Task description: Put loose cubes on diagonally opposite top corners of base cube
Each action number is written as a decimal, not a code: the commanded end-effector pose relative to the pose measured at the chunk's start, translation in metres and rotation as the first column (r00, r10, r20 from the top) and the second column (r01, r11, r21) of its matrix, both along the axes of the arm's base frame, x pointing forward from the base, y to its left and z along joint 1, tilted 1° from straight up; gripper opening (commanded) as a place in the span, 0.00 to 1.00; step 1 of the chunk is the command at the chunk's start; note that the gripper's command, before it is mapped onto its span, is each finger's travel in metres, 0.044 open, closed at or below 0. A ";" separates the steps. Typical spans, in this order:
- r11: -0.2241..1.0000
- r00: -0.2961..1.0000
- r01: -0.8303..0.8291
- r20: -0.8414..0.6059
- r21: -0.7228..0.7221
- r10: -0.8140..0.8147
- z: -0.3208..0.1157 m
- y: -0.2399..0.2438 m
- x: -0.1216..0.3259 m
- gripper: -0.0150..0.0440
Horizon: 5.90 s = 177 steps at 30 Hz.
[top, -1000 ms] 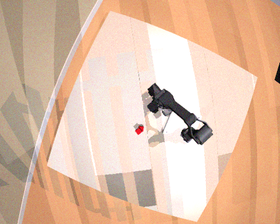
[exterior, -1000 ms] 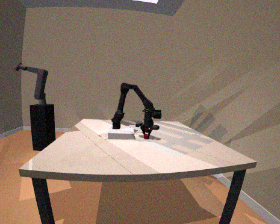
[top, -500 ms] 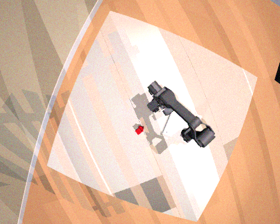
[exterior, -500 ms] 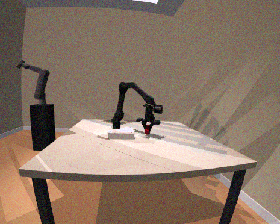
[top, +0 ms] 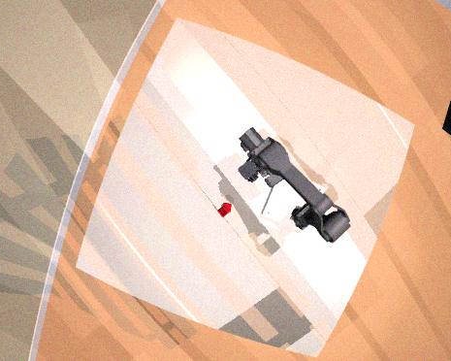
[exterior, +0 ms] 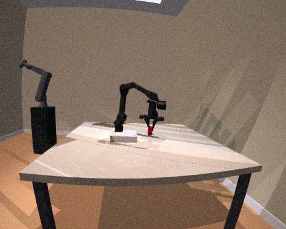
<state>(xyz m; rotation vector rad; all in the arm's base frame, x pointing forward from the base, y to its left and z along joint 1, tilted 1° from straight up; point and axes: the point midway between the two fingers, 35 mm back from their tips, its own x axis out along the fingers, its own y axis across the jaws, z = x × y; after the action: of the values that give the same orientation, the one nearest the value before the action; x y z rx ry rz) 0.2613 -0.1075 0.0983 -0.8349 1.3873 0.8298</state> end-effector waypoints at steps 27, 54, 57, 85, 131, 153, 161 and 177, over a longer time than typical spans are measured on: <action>1.000 1.000 -0.022 0.014 -0.001 0.022 0.014 0.067 0.021 0.43; 0.999 0.999 -0.045 0.015 0.006 0.045 0.009 0.156 0.023 0.43; 0.999 0.999 -0.048 0.015 0.007 0.047 0.009 0.166 0.022 0.43; 0.998 0.998 -0.054 0.015 0.010 0.054 -0.023 0.196 0.014 0.43; 0.998 0.998 -0.055 0.015 0.010 0.055 -0.054 0.197 0.017 0.43; 0.998 0.998 -0.059 0.015 0.012 0.059 -0.034 0.197 0.017 0.60; 0.998 0.998 -0.059 0.015 0.012 0.059 -0.023 0.197 0.016 0.60; 0.998 0.998 -0.059 0.015 0.012 0.059 -0.002 0.197 0.016 0.60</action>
<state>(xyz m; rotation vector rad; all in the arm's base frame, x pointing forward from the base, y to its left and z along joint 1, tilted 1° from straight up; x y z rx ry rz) 0.2749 0.0888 0.0892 -0.8727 1.3602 0.8783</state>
